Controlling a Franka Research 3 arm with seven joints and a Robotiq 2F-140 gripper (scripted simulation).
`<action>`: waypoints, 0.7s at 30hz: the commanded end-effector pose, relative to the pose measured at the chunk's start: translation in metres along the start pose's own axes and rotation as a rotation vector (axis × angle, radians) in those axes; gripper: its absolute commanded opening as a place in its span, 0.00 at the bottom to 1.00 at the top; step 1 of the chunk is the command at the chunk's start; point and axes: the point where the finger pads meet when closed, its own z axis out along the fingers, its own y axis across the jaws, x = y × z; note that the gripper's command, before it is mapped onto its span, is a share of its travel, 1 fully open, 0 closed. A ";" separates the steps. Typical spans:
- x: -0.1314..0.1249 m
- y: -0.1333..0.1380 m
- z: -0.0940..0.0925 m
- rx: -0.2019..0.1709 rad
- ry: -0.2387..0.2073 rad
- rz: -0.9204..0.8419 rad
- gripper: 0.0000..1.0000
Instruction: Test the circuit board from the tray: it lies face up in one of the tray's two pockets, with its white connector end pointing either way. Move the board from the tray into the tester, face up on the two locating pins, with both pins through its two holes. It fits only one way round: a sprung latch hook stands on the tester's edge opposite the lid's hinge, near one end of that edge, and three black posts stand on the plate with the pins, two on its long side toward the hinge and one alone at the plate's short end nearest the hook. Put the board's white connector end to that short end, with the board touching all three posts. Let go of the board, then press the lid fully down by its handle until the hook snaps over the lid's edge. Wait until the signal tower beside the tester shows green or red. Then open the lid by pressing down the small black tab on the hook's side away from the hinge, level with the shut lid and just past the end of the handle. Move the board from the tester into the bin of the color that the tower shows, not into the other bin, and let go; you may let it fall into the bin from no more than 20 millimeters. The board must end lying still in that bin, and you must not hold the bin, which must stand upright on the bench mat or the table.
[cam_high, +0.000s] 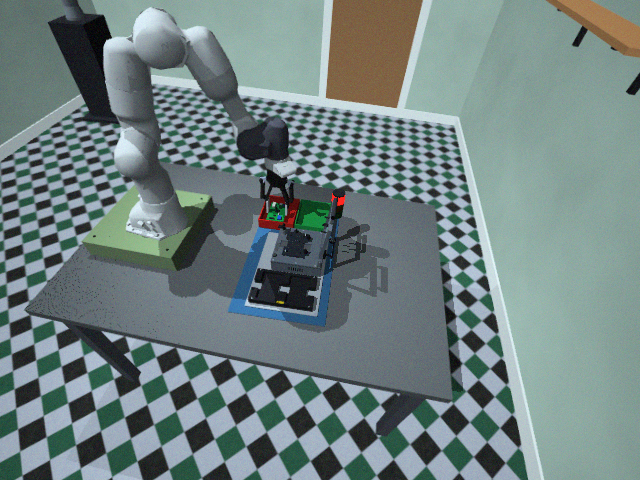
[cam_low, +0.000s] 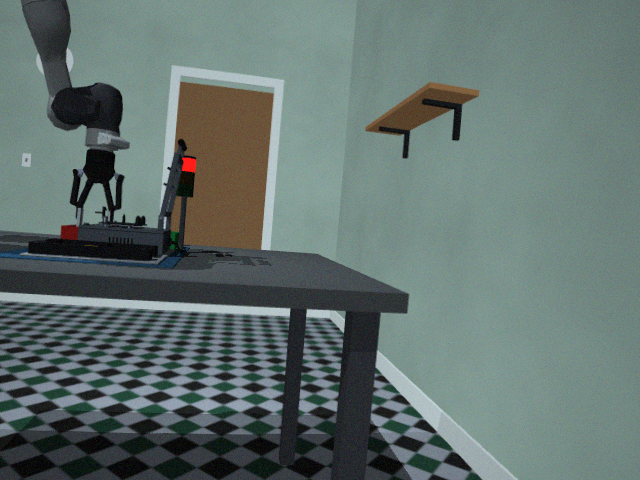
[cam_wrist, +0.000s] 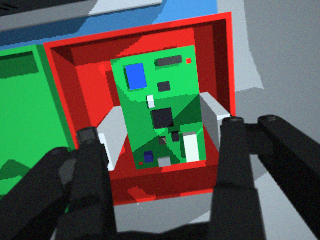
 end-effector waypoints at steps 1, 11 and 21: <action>-0.004 -0.008 0.002 0.024 -0.009 0.011 0.46; -0.005 -0.008 0.015 0.024 -0.009 0.011 0.46; -0.005 -0.008 0.016 0.024 -0.009 0.011 0.46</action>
